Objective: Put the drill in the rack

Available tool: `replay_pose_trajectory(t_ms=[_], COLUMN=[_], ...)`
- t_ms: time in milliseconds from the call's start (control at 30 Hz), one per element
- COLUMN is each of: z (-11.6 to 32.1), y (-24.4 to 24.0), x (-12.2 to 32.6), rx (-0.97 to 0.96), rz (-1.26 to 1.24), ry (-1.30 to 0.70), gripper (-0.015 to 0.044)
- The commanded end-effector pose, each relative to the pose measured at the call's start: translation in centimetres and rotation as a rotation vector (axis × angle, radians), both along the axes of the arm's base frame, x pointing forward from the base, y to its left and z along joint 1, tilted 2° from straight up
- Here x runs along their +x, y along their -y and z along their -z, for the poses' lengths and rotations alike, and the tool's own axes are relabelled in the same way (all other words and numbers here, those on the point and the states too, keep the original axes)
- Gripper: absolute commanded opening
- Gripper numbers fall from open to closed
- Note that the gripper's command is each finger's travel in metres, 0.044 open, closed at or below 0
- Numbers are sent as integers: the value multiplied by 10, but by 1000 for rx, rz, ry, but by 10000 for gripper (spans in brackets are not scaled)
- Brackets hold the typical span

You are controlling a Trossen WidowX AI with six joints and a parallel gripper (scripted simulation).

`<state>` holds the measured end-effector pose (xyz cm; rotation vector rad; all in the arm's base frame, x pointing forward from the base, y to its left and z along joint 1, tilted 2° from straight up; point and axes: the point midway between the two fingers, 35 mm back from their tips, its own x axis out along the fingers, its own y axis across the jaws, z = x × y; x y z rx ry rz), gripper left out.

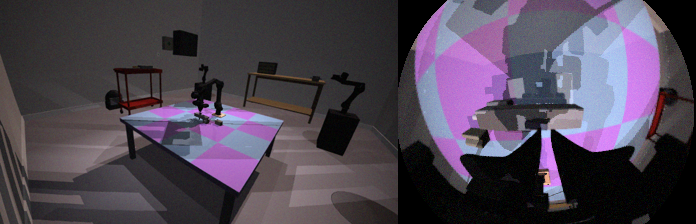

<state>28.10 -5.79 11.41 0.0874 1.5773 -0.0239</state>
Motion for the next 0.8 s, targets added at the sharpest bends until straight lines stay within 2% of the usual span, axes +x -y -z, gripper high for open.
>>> replay_pose_trajectory(t_ms=[0,200,333,400,633,767], z=[-20,-75,-69,-59,-2,18], y=[2,2,-1,-19,-126,-163], x=[5,6,6,14,24,16], rx=[-9,-9,-5,-5,0,3], rz=[-1,-1,-23,-213,-1214,-1561], ry=[12,12,23,30,65,78], gripper=[131,289,394,440,440,440])
